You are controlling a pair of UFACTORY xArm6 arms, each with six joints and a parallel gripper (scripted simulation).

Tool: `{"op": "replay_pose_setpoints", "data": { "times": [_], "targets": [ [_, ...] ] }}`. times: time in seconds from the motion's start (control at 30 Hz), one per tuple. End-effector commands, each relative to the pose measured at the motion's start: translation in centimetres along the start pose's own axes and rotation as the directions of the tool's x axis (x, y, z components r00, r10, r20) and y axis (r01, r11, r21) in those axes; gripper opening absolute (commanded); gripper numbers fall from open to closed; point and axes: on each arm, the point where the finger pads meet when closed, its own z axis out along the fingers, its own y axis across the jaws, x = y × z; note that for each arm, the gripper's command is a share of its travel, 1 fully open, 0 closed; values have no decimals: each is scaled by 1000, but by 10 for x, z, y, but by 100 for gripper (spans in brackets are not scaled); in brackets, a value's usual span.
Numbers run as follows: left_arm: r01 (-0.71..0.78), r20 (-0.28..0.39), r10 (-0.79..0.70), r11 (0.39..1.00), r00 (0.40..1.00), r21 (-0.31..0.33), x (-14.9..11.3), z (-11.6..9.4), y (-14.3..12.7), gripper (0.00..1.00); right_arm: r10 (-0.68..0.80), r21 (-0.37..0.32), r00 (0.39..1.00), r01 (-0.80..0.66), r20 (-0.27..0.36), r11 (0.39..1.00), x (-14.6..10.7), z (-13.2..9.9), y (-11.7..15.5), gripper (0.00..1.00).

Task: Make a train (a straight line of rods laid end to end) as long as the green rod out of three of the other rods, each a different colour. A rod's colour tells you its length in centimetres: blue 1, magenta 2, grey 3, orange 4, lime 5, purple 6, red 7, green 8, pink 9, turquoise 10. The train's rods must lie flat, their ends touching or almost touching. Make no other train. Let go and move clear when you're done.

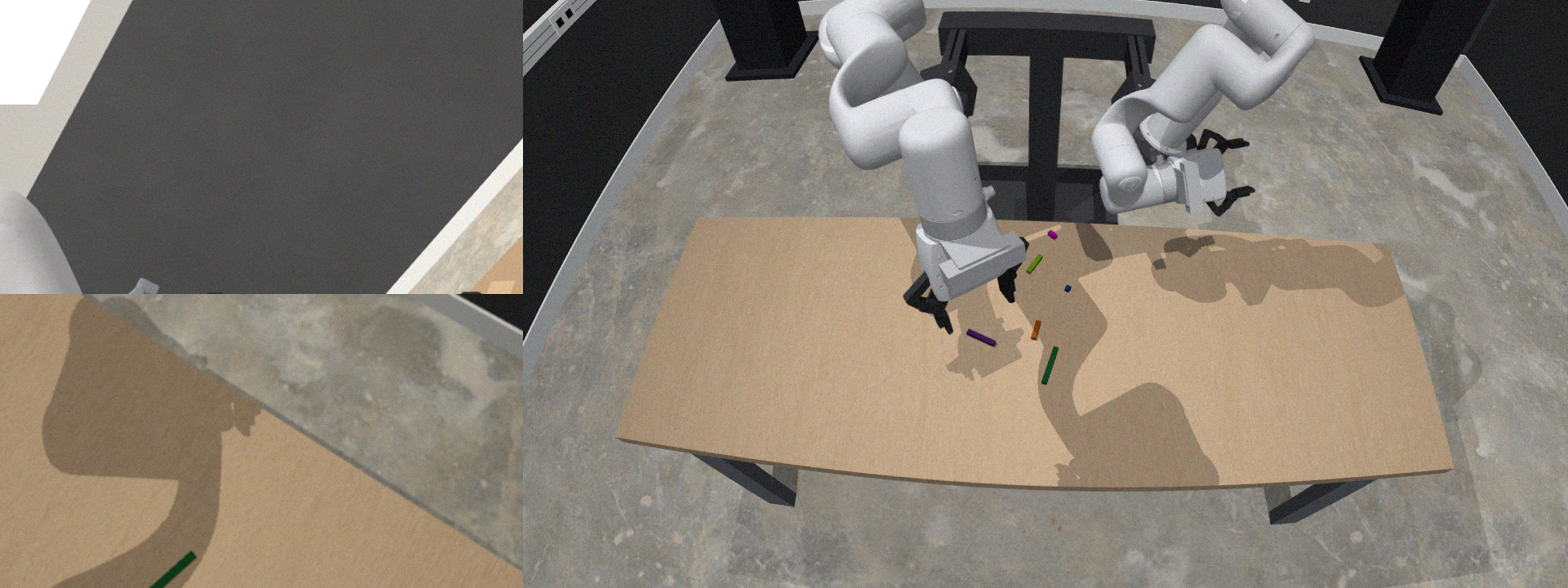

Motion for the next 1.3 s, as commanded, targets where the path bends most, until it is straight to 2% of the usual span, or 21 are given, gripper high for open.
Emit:
{"op": "replay_pose_setpoints", "data": {
  "times": [0.0,0.03,0.1,0.2,0.3,0.43,0.6,0.67,0.7,0.77,1.03,1.17,1.23,1.27],
  "targets": [
    [-60,78,60,998,995,4,-4,8,4,100,-70,-10,998,70,-7,998,-5,10,-12,100],
    [-81,104,80,997,991,4,-6,11,5,100,-85,-11,996,85,-4,996,-7,13,-15,100],
    [-81,104,80,997,991,4,-6,11,5,100,-85,-11,996,85,-4,996,-7,13,-15,100],
    [-153,199,151,988,968,-4,-12,21,9,100,-146,-14,989,146,11,989,-14,26,-27,100],
    [-236,316,233,971,920,-30,-20,32,14,100,-190,-15,982,190,21,982,-21,35,-36,100],
    [-340,492,346,934,799,-105,-33,48,22,100,-259,-14,965,259,36,966,-33,49,-49,100],
    [-399,644,438,891,627,-218,-45,64,28,100,-347,-8,936,348,56,937,-51,67,-67,100],
    [-399,644,438,891,627,-218,-45,64,28,100,-347,-8,936,348,56,937,-51,67,-67,100],
    [-404,680,460,879,571,-254,-49,68,30,100,-400,-2,914,401,66,916,-64,78,-78,100],
    [-399,736,494,858,463,-325,-54,76,33,100,-424,1,903,425,71,905,-71,83,-83,100],
    [-288,812,558,817,174,-500,-64,99,43,100,-564,28,820,564,95,825,-115,111,-113,100],
    [-187,814,579,806,49,-562,-67,113,47,100,-631,47,769,630,104,775,-141,125,-127,100],
    [-187,814,579,806,49,-562,-67,113,47,100,-631,47,769,630,104,775,-141,125,-127,100],
    [-135,810,586,803,1,-581,-67,120,49,100,-670,60,735,668,108,742,-159,132,-136,100]
  ]
}}
